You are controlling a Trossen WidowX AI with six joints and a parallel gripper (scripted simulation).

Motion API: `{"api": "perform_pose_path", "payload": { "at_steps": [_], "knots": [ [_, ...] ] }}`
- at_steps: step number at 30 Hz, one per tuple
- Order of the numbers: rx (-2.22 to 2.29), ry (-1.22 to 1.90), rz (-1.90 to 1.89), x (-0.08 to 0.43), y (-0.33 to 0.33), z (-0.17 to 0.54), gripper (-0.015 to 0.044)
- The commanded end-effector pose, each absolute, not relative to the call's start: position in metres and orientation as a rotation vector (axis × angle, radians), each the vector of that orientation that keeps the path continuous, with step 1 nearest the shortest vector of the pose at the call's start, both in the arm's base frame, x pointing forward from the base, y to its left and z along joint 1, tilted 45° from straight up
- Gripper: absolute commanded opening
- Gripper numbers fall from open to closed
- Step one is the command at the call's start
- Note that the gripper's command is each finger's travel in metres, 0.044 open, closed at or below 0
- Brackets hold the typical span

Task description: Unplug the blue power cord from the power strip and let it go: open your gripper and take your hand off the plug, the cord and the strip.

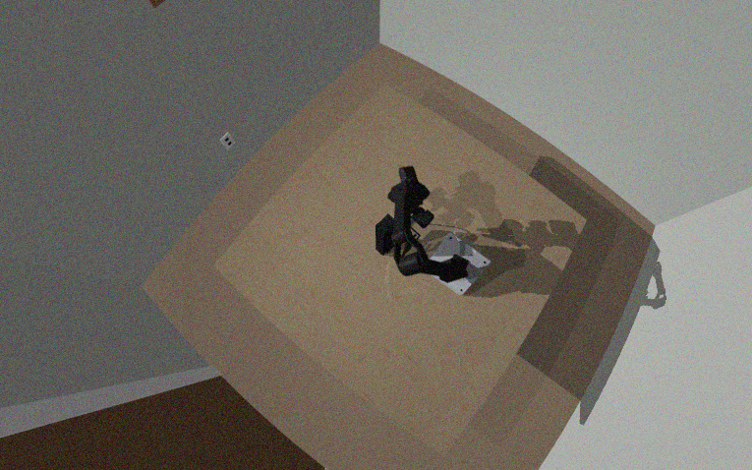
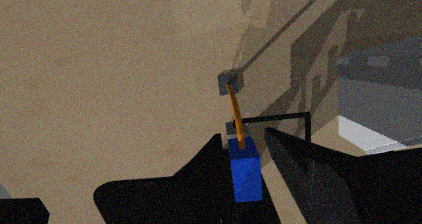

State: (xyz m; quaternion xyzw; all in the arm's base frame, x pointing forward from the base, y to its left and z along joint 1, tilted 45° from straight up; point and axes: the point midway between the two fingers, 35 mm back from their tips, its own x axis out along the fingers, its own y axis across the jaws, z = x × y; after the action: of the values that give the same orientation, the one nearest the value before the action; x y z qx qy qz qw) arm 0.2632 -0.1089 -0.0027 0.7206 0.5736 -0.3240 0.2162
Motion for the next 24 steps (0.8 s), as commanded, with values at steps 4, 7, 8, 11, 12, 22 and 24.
{"api": "perform_pose_path", "payload": {
  "at_steps": [4,7,8,11,12,22,24],
  "knots": [
    [2.003,1.592,-0.897,0.266,-0.101,0.005,0.016],
    [2.003,1.592,-0.896,0.267,-0.097,0.009,0.016],
    [2.003,1.593,-0.896,0.267,-0.096,0.01,0.016],
    [2.004,1.593,-0.896,0.268,-0.093,0.013,0.016],
    [2.004,1.593,-0.896,0.269,-0.092,0.014,0.016],
    [2.004,1.594,-0.895,0.27,-0.084,0.02,0.016],
    [2.004,1.594,-0.895,0.271,-0.083,0.018,0.016]
  ]
}}
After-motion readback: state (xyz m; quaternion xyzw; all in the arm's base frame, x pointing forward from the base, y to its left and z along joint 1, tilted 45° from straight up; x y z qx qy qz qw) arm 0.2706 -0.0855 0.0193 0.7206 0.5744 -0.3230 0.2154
